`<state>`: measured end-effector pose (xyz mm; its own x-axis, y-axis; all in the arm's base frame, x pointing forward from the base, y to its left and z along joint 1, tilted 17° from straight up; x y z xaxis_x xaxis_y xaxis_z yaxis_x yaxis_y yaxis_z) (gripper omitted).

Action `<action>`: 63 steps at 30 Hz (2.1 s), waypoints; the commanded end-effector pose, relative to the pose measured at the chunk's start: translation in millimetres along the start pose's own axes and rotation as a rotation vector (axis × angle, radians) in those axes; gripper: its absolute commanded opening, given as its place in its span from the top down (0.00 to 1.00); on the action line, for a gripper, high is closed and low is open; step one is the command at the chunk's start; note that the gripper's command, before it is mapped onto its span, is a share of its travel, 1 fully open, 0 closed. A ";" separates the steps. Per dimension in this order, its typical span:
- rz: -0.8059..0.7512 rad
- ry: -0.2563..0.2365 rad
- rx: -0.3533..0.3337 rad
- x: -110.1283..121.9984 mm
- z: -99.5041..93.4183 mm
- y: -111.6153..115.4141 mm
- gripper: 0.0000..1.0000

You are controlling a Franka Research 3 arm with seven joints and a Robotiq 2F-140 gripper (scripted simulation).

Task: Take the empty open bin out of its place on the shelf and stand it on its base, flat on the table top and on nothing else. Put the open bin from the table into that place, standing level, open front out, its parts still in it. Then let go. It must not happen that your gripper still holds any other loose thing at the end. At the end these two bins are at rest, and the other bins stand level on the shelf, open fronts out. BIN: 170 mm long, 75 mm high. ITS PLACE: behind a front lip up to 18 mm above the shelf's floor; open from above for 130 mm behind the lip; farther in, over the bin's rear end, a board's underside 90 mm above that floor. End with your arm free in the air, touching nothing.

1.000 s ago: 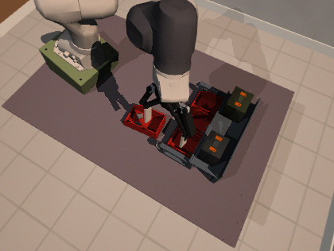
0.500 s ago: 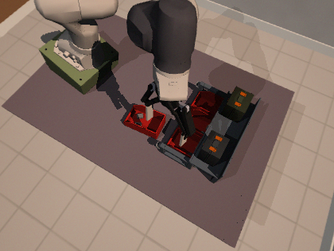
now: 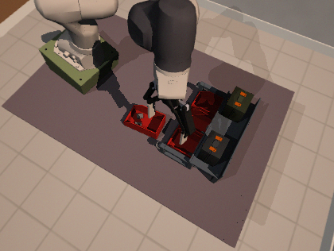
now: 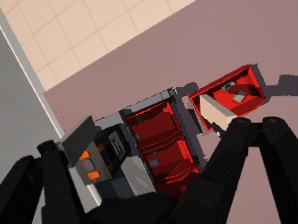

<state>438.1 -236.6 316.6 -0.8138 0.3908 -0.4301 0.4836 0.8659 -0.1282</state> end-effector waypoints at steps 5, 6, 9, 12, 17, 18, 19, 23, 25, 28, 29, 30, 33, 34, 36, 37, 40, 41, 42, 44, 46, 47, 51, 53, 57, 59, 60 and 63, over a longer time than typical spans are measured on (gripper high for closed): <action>0.040 -0.007 -0.003 -1.0 -0.9 2.4 0.00; 0.040 -0.007 -0.003 -1.0 -0.9 2.4 0.00; 0.040 -0.007 -0.003 -1.0 -0.9 2.4 0.00; 0.094 -0.010 -0.018 2.6 -0.1 10.6 0.00; 0.094 -0.010 -0.018 2.6 -0.1 10.6 0.00; 0.094 -0.010 -0.018 2.6 -0.1 10.6 0.00; 0.094 -0.010 -0.018 2.6 -0.1 10.6 0.00; 0.094 -0.010 -0.018 2.6 -0.1 10.6 0.00; 0.094 -0.010 -0.018 2.6 -0.1 10.6 0.00; 0.148 -0.012 -0.033 6.3 0.6 18.9 0.00; 0.148 -0.012 -0.033 6.3 0.6 18.9 0.00; 0.148 -0.012 -0.033 6.3 0.6 18.9 0.00; 0.148 -0.012 -0.033 6.3 0.6 18.9 0.00; 0.148 -0.012 -0.033 6.3 0.6 18.9 0.00; 0.148 -0.012 -0.033 6.3 0.6 18.9 0.00; 0.148 -0.012 -0.033 6.3 0.6 18.9 0.00; 0.148 -0.012 -0.033 6.3 0.6 18.9 0.00; 0.203 -0.014 -0.047 10.1 1.4 26.8 0.00; 0.203 -0.014 -0.047 10.1 1.4 26.8 0.00; 0.203 -0.014 -0.047 10.1 1.4 26.8 0.00; 0.203 -0.014 -0.047 10.1 1.4 26.8 0.00; 0.203 -0.014 -0.047 10.1 1.4 26.8 0.00; 0.203 -0.014 -0.047 10.1 1.4 26.8 0.00; 0.203 -0.014 -0.047 10.1 1.4 26.8 0.00; 0.258 -0.017 -0.062 13.7 2.1 35.3 0.00; 0.258 -0.017 -0.062 13.7 2.1 35.3 0.00; 0.258 -0.017 -0.062 13.7 2.1 35.3 0.00; 0.258 -0.017 -0.062 13.7 2.1 35.3 0.00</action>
<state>443.5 -201.7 303.0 -0.6823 0.5754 -0.4509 0.6341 0.7728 0.0267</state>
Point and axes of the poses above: the point where the finger pads meet when closed, its own z axis out along the fingers, its own x axis across the jaws, y = z × x, the point moved 1 cm from there along -z, back along the fingers, and after that the axes turned 3 degrees about z, right-handed, at the moved point
